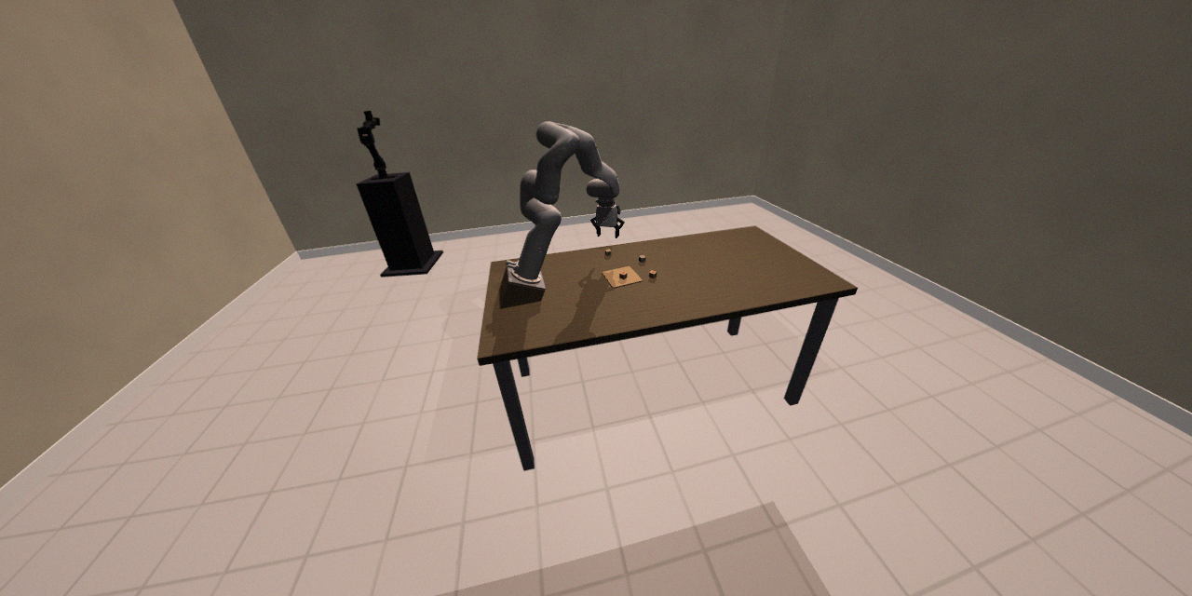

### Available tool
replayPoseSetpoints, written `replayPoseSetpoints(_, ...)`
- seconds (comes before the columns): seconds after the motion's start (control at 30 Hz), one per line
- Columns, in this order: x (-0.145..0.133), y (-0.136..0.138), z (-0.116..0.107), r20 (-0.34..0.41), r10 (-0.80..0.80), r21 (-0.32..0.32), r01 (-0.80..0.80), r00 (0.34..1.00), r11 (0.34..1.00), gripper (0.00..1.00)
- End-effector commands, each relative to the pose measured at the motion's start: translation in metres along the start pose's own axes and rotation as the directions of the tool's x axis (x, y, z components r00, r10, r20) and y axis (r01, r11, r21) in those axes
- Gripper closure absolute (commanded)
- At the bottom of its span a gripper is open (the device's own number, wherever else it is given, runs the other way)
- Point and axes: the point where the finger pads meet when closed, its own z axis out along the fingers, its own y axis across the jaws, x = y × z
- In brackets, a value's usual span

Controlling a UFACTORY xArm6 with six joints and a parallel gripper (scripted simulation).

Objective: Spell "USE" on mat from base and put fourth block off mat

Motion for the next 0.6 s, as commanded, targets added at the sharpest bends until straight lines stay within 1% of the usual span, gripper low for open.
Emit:
replayPoseSetpoints(0.0, 0.0012, 0.0006, 0.0005, -0.006, -0.112, 0.011, 0.112, 0.994, 0.994, 0.00)
replayPoseSetpoints(0.03, 0.0012, 0.0006, 0.0005, -0.006, -0.112, 0.011, 0.112, 0.994, 0.994, 0.00)
replayPoseSetpoints(0.1, 0.0011, 0.0006, 0.0020, -0.007, -0.207, 0.011, 0.207, 0.978, 0.978, 0.00)
replayPoseSetpoints(0.2, 0.0010, 0.0006, 0.0031, -0.008, -0.273, 0.010, 0.273, 0.962, 0.962, 0.00)
replayPoseSetpoints(0.43, 0.0008, 0.0005, 0.0059, -0.010, -0.445, 0.009, 0.445, 0.895, 0.895, 0.00)
replayPoseSetpoints(0.53, 0.0007, 0.0005, 0.0069, -0.011, -0.503, 0.009, 0.503, 0.864, 0.864, 0.00)
replayPoseSetpoints(0.57, 0.0007, 0.0005, 0.0069, -0.011, -0.503, 0.009, 0.503, 0.864, 0.864, 0.00)
